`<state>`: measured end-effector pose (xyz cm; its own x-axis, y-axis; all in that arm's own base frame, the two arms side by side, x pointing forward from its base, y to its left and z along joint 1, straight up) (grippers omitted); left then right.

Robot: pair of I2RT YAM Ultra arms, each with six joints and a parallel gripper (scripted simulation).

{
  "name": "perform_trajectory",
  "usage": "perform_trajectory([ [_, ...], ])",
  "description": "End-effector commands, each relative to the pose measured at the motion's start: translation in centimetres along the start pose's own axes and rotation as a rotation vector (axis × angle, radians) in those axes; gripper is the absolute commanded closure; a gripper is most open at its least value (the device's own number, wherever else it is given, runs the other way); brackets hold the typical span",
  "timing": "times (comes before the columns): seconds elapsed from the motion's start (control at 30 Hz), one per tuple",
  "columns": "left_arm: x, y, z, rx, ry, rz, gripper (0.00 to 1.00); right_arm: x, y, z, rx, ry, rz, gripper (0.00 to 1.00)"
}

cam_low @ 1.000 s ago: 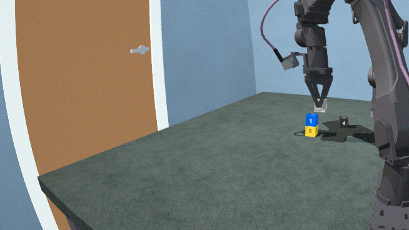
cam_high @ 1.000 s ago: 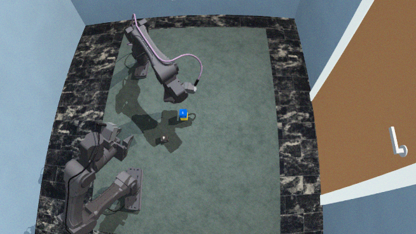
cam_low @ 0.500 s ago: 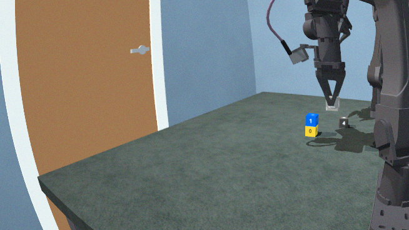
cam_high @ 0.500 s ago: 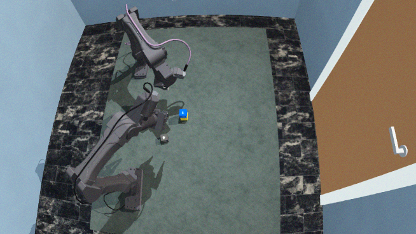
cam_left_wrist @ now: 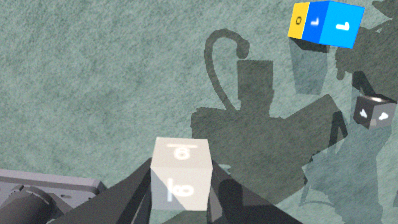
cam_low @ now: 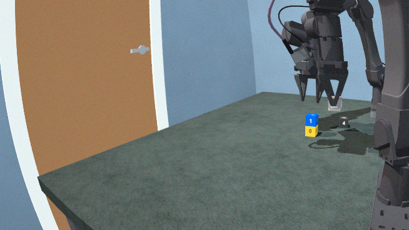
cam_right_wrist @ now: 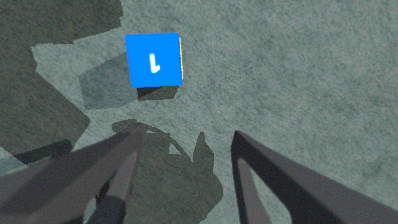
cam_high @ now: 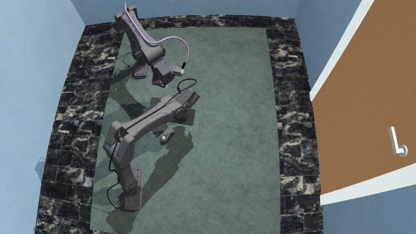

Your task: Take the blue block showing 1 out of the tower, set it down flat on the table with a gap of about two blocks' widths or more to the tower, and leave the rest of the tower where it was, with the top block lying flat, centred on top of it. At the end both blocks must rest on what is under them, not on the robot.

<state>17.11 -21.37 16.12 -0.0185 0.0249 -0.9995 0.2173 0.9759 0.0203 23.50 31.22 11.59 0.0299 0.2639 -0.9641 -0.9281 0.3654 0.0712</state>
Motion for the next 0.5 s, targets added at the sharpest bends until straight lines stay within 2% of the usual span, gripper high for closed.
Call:
perform_trajectory([
  [0.0, -1.0, 0.1, -0.3, 0.002, -0.032, -0.025, 0.73, 0.2, 1.7, 2.9, -0.134, -0.047, 0.003, 0.45],
  [0.1, -1.0, 0.1, -0.3, 0.002, -0.032, -0.025, 0.73, 1.2, 2.5, 3.0, -0.161, -0.027, 0.013, 0.45],
  [0.4, -1.0, 0.0, -0.1, 0.0, -0.031, -0.025, 0.73, 1.3, 2.7, 2.8, -0.155, -0.015, 0.018, 0.45],
  [0.47, -1.9, 0.0, -0.3, -0.001, -0.037, -0.03, 0.73, 1.3, 2.7, 2.8, -0.155, -0.015, 0.018, 0.45],
])
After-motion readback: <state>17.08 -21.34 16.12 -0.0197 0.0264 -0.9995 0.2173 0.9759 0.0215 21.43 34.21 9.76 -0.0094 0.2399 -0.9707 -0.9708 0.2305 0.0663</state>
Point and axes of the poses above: on each arm, the point where the finger pads meet when closed, its own x axis out along the fingers, its own y axis across the jaws, z = x × y, the point moved 5 cm from there along -x, back along the fingers, and after that the axes turned 13 degrees about x, right-handed, at the moved point
